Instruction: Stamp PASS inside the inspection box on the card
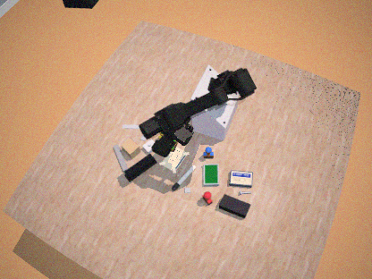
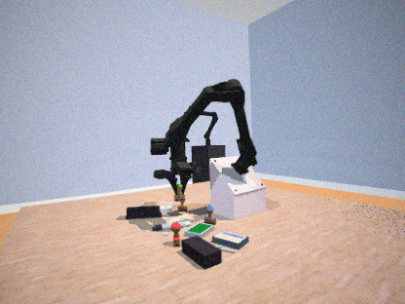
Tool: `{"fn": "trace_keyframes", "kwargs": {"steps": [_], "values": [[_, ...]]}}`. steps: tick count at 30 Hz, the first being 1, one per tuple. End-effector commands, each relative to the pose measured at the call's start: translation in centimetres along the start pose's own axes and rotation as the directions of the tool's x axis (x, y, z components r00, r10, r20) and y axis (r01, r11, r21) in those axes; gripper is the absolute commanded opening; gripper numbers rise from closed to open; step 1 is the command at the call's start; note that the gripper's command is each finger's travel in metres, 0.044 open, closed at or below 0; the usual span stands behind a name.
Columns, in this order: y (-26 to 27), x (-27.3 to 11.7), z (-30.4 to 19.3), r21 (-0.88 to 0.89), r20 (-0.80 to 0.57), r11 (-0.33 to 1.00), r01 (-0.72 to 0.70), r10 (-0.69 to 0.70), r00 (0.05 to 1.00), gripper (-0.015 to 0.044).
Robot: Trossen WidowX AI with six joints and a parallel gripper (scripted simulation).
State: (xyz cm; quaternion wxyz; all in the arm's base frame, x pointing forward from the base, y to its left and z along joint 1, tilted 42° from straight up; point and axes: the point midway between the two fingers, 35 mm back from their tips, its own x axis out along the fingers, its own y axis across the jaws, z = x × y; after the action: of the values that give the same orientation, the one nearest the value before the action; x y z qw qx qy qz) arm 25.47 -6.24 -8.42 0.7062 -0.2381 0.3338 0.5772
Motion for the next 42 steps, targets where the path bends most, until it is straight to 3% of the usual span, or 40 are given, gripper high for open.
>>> {"fn": "trace_keyframes", "kwargs": {"steps": [1, 42], "values": [[0.1, 0.2, -0.3, -0.015, -0.001, 1.000, -0.003, 0.003, 1.000, 0.0000], [-0.1, 3.0, -0.3, -0.015, 0.002, 1.000, -0.003, 0.003, 1.000, 0.0000]]}}
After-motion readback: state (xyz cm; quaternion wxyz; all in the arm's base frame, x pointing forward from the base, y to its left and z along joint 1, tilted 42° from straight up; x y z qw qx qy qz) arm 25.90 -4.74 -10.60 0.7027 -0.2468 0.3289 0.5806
